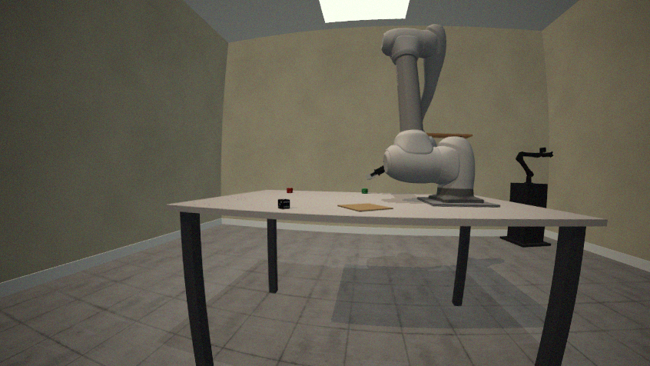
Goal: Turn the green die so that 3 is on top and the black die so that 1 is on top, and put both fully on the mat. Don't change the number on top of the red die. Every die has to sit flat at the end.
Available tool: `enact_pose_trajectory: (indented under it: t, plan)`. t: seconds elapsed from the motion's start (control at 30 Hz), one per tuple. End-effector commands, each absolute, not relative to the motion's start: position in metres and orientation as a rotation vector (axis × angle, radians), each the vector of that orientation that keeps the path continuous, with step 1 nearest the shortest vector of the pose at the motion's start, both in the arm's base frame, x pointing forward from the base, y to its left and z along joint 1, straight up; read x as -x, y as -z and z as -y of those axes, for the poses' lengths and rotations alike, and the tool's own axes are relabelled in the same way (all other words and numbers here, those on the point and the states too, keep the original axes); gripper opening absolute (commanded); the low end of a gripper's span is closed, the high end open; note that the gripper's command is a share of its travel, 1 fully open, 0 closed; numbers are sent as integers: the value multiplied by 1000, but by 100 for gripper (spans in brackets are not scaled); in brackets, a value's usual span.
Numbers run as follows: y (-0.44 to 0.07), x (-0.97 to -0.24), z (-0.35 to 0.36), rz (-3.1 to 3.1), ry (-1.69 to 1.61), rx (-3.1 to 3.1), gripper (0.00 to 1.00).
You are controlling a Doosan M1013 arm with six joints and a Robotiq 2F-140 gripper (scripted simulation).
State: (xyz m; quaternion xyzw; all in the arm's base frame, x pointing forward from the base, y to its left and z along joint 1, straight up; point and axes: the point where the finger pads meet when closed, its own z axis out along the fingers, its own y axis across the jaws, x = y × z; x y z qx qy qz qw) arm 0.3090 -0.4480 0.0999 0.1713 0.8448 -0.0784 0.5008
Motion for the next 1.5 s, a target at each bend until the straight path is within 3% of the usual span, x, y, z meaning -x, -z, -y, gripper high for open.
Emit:
enact_pose_trajectory:
  t: [0.0,0.33,0.7,1.07,1.47]
  plan:
    - [-100,-326,436,-2073,82,-386,35]
    - [-93,-364,390,-2304,-301,-318,35]
    - [-87,-360,385,-2625,-449,-355,35]
    - [-99,-351,419,-2899,-341,-471,35]
    - [-137,-355,481,-3076,-7,-654,35]
